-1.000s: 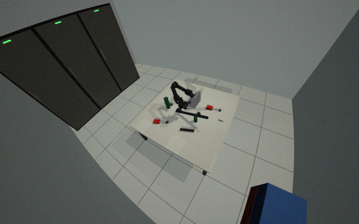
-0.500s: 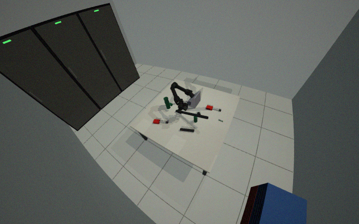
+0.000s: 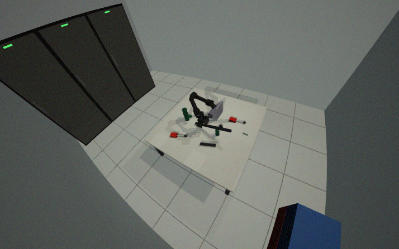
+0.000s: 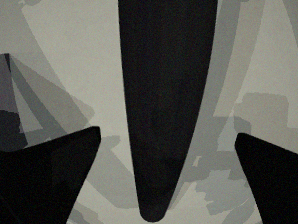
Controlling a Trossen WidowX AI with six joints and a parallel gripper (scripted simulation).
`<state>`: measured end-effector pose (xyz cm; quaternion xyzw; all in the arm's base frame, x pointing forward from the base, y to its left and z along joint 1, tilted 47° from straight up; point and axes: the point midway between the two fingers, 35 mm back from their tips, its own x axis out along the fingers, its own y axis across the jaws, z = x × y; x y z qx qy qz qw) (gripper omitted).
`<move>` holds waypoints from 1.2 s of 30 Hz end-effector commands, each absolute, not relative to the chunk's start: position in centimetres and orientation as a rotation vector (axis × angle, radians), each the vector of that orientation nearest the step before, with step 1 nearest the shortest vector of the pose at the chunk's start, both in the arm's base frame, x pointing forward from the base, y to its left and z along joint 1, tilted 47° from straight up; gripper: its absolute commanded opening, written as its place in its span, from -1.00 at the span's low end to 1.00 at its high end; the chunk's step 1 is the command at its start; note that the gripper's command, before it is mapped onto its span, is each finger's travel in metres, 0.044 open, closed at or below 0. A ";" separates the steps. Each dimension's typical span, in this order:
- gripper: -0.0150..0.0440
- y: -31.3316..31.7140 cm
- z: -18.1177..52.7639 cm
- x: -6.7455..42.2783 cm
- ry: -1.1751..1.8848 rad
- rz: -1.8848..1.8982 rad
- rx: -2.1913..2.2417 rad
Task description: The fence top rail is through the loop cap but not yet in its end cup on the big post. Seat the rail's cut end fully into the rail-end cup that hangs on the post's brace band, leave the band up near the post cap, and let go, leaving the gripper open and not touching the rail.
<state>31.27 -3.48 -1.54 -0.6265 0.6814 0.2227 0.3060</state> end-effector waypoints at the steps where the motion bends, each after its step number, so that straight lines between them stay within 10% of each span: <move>1: 1.00 -4.0 -2.0 31.2 1.807 0.593 -1.669; 15: 1.00 -5.5 -3.3 31.0 1.809 0.591 -1.670; 25: 0.11 -5.5 -3.3 31.0 1.809 0.591 -1.670; 36: -0.27 -5.3 -3.2 30.9 1.809 0.591 -1.670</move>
